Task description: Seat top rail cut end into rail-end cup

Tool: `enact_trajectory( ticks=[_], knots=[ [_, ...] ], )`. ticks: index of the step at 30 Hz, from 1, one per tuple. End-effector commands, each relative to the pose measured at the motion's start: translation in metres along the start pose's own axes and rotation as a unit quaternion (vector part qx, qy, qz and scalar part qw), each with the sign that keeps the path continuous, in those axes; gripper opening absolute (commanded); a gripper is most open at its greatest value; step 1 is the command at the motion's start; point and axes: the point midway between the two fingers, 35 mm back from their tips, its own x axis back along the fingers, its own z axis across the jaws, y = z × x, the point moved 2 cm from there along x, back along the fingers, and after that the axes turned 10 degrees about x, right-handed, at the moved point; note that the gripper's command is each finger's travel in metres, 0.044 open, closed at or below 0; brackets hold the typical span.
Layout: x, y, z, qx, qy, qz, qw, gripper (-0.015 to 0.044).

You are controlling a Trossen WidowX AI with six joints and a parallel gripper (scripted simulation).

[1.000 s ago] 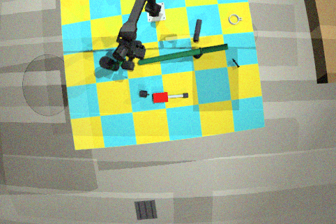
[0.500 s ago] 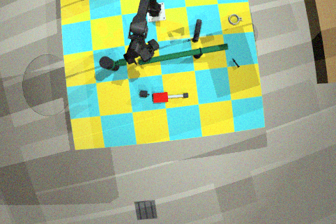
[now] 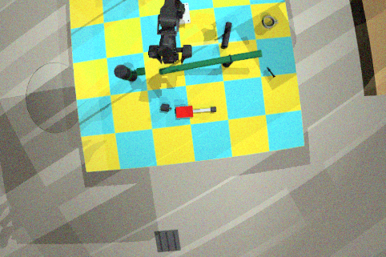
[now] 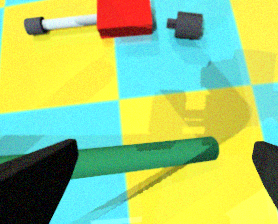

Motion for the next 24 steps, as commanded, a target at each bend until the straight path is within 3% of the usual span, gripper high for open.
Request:
enact_trajectory(
  ticks=[1,5,9,17,19,24],
  knots=[
    [0.001,-0.001,0.001,-0.018,-0.002,0.003,1.000,0.0440],
    [-0.009,-0.001,0.005,-0.115,0.004,0.037,0.993,0.0440],
    [-0.029,-0.002,0.014,-0.286,-0.005,0.102,0.953,0.0440],
    [-0.066,-0.009,0.035,-0.591,-0.100,0.209,0.772,0.0440],
    [-0.071,-0.011,0.039,-0.632,-0.125,0.220,0.732,0.0440],
    [-0.072,-0.011,0.039,-0.637,-0.128,0.221,0.727,0.0440]
  ],
)
